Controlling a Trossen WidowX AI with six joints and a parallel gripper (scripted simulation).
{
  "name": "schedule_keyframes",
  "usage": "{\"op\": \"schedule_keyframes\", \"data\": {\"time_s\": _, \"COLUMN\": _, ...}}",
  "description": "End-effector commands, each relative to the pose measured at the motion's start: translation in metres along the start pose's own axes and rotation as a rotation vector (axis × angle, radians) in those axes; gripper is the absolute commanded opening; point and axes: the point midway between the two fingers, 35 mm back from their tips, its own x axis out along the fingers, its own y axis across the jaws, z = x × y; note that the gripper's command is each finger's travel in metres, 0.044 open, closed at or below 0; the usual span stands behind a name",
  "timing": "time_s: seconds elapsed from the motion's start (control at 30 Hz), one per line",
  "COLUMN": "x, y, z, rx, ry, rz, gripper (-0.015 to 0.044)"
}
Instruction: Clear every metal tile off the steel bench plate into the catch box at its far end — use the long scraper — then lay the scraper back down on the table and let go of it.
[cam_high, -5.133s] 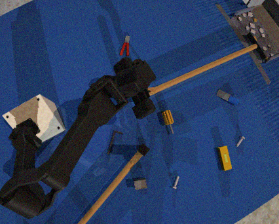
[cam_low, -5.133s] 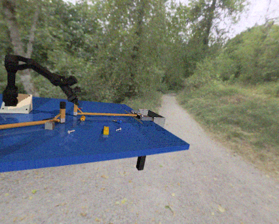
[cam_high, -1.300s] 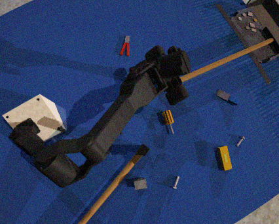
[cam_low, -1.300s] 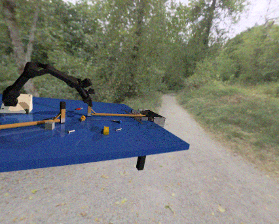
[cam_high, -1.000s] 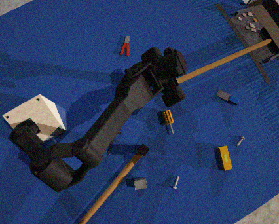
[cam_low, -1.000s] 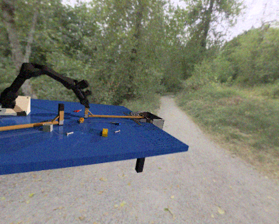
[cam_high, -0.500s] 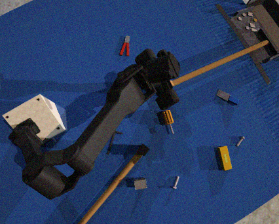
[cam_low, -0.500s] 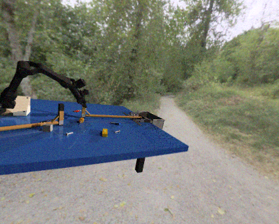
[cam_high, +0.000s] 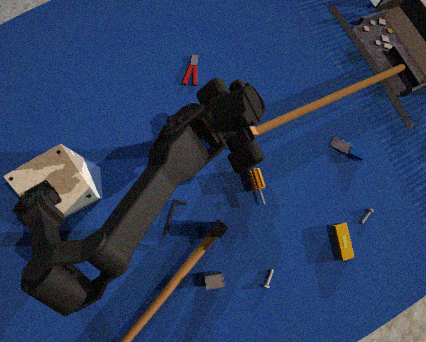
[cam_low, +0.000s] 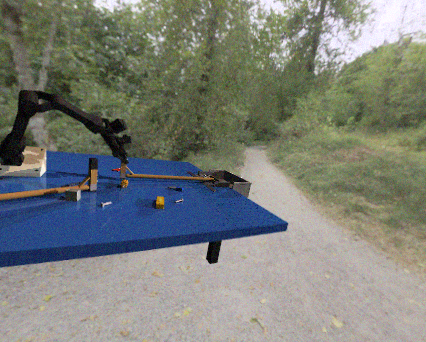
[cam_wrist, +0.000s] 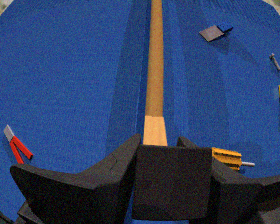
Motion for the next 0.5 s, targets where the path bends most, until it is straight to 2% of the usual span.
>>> {"op": "schedule_keyframes", "data": {"time_s": 0.0, "x": -0.008, "y": -0.001, "z": 0.0, "rx": 0.009, "ry": -0.015, "rz": -0.003, "gripper": 0.0}}
{"op": "schedule_keyframes", "data": {"time_s": 0.47, "x": -0.022, "y": -0.001, "z": -0.017, "rx": 0.008, "ry": -0.016, "rz": -0.002, "gripper": 0.0}}
